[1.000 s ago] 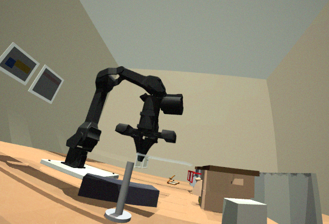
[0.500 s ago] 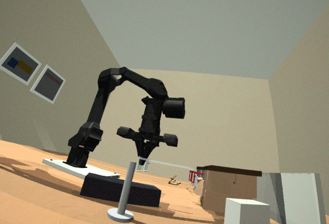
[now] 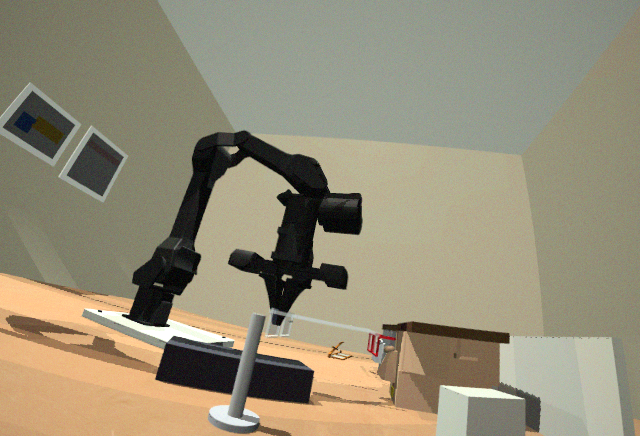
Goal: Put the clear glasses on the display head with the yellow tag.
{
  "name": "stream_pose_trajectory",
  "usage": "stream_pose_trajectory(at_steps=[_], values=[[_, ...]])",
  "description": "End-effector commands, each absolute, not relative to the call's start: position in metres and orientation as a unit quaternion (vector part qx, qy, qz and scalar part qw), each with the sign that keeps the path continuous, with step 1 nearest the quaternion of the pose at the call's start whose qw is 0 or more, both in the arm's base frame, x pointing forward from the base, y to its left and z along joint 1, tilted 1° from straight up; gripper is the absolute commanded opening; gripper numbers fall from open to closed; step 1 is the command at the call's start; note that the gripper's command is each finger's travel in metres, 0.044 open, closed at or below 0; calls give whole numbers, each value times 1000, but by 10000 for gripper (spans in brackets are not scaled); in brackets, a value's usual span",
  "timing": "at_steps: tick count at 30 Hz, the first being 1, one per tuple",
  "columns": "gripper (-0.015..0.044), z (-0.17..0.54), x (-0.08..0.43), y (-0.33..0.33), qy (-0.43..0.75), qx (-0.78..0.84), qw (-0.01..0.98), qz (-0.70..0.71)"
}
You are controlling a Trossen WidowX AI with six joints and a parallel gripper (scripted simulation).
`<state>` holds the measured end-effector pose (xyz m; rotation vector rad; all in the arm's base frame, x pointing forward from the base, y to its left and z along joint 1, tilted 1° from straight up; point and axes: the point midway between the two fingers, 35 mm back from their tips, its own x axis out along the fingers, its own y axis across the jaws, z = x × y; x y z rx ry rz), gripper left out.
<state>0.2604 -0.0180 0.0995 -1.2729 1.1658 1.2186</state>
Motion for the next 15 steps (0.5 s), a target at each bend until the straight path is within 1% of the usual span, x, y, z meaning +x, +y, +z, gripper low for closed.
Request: stream_pose_trajectory(at_steps=[1, 15], values=[[0, 99, 268, -19, 483, -525, 492, 499], [0, 99, 287, -18, 482, -526, 493, 498]])
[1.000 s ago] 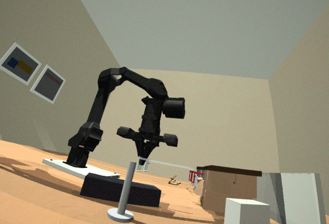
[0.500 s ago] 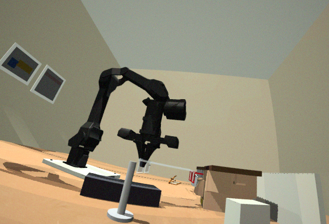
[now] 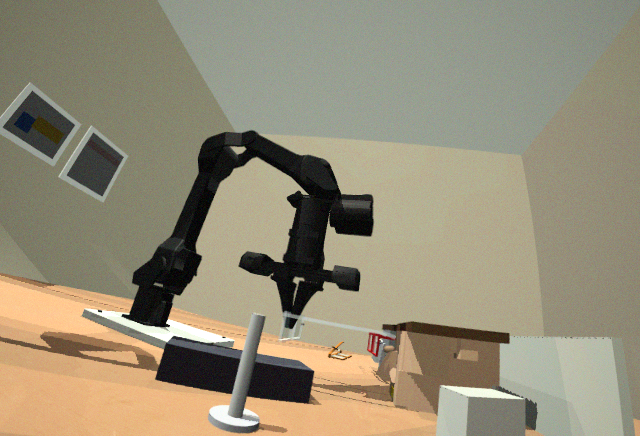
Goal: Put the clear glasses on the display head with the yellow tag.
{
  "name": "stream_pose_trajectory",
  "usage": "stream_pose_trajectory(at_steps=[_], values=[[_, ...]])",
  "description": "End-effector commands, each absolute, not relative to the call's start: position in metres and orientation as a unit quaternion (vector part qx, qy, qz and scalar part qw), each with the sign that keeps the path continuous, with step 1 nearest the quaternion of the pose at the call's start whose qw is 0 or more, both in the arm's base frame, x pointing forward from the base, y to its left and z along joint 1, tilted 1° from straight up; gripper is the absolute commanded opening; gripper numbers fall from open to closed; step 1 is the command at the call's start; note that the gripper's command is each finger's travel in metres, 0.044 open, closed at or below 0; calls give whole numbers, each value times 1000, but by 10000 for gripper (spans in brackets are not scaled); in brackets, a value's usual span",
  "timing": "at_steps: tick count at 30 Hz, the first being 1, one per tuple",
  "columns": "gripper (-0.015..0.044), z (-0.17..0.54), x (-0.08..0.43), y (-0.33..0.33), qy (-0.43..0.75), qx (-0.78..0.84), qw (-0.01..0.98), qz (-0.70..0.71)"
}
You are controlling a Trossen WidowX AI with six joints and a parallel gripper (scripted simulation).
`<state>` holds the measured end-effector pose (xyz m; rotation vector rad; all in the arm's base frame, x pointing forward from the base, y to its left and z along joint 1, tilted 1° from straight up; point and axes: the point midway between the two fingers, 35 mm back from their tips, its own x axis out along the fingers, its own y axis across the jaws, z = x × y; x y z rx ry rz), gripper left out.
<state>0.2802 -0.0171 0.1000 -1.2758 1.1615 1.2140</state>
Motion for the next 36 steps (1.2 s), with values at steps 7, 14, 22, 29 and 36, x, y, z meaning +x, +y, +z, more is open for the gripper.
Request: stream_pose_trajectory(at_steps=[7, 14, 22, 29, 36], values=[[0, 100, 297, -17, 482, -526, 493, 498], [0, 100, 307, -17, 481, -526, 494, 498], [0, 101, 320, -16, 481, -526, 494, 498], [0, 101, 330, -16, 481, -527, 494, 497], [0, 102, 341, -15, 481, -527, 494, 497]])
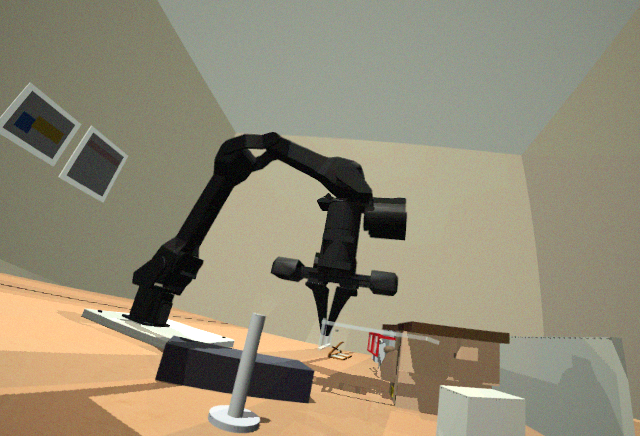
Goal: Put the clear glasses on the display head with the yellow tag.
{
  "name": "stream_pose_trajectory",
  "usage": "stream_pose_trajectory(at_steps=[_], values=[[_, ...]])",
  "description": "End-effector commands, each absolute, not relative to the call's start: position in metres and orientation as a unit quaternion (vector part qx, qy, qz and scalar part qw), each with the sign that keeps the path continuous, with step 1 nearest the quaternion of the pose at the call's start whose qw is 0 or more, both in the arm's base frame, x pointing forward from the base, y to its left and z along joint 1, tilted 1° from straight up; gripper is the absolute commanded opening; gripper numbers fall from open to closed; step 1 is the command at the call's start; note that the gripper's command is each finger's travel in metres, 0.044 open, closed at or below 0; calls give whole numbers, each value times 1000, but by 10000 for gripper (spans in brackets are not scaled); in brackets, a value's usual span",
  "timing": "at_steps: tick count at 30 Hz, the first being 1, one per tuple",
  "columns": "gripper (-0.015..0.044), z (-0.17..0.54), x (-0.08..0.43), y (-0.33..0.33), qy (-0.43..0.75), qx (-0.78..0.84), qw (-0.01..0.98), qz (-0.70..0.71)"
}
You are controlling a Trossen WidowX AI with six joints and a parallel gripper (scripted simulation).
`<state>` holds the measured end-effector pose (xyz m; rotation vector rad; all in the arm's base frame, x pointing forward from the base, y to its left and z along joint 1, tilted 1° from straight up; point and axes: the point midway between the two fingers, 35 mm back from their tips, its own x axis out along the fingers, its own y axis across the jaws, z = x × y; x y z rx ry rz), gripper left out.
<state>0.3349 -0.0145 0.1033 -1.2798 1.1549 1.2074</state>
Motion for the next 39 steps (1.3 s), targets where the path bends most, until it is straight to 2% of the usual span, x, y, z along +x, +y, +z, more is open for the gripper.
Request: stream_pose_trajectory(at_steps=[1, 39], values=[[0, 102, 343, -15, 481, -527, 494, 497], [0, 105, 398, -12, 479, -528, 496, 496]])
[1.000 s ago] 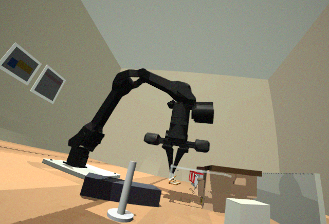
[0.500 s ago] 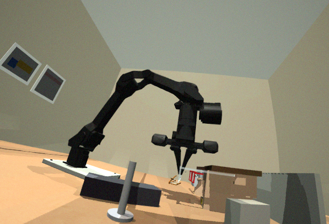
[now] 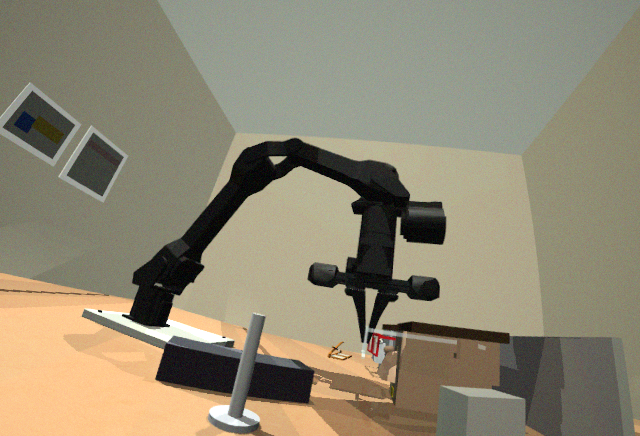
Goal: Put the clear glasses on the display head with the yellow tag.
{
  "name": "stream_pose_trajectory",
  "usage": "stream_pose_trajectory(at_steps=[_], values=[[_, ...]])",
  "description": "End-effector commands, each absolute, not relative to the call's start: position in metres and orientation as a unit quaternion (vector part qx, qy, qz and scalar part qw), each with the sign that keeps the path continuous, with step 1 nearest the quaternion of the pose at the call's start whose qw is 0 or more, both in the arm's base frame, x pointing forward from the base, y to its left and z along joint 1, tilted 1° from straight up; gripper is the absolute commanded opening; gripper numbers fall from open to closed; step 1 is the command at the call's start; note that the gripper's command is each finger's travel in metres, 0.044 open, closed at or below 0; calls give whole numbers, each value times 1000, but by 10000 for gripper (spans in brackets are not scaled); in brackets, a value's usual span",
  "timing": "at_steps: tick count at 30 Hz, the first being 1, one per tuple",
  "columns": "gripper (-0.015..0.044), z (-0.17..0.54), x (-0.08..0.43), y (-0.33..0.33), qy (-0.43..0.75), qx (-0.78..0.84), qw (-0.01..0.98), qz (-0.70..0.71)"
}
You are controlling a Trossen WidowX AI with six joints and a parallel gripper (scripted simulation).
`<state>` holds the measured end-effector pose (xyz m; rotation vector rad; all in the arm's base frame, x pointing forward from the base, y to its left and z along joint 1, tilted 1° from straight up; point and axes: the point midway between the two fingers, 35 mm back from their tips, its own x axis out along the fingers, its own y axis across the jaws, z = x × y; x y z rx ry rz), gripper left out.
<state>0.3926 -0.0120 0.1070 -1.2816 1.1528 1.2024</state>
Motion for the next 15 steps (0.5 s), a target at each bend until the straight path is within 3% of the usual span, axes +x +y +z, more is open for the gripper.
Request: stream_pose_trajectory(at_steps=[1, 15], values=[[0, 105, 399, -12, 479, -528, 496, 496], [0, 106, 413, -11, 479, -528, 496, 495]])
